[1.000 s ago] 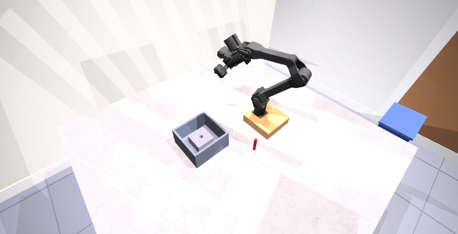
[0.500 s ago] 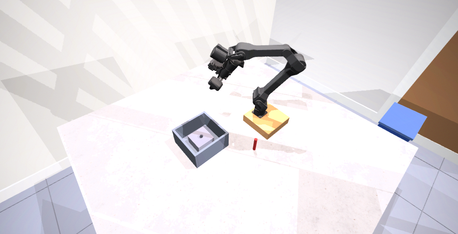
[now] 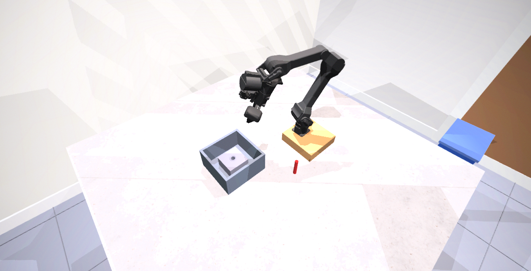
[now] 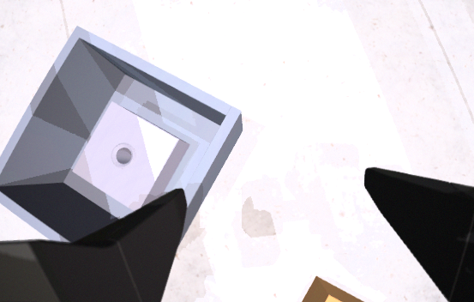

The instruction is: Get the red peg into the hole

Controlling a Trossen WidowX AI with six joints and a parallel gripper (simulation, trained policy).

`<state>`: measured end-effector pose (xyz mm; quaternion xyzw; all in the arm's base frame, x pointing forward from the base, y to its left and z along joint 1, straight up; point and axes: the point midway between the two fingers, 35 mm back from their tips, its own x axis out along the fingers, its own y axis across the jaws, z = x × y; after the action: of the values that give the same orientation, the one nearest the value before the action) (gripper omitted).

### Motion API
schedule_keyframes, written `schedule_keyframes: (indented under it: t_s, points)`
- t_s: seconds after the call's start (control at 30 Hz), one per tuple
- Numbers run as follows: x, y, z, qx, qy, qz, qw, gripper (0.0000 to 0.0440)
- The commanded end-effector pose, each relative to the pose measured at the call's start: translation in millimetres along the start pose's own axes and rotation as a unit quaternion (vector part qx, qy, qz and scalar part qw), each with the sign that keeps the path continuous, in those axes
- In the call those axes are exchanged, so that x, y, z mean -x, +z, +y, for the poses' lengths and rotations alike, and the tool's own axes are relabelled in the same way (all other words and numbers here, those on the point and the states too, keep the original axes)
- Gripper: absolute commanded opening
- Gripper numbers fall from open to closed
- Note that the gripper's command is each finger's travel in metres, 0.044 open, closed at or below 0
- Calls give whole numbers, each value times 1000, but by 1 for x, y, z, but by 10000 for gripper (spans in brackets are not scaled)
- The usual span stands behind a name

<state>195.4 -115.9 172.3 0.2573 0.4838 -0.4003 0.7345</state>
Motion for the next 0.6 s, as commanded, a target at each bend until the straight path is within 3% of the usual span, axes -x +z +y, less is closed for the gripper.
schedule_keyframes:
  t_s: [0.0,0.57]
  points:
    - [5,-14,23,16,6,21,1000,440]
    - [22,-107,89,66,-6,114,991,440]
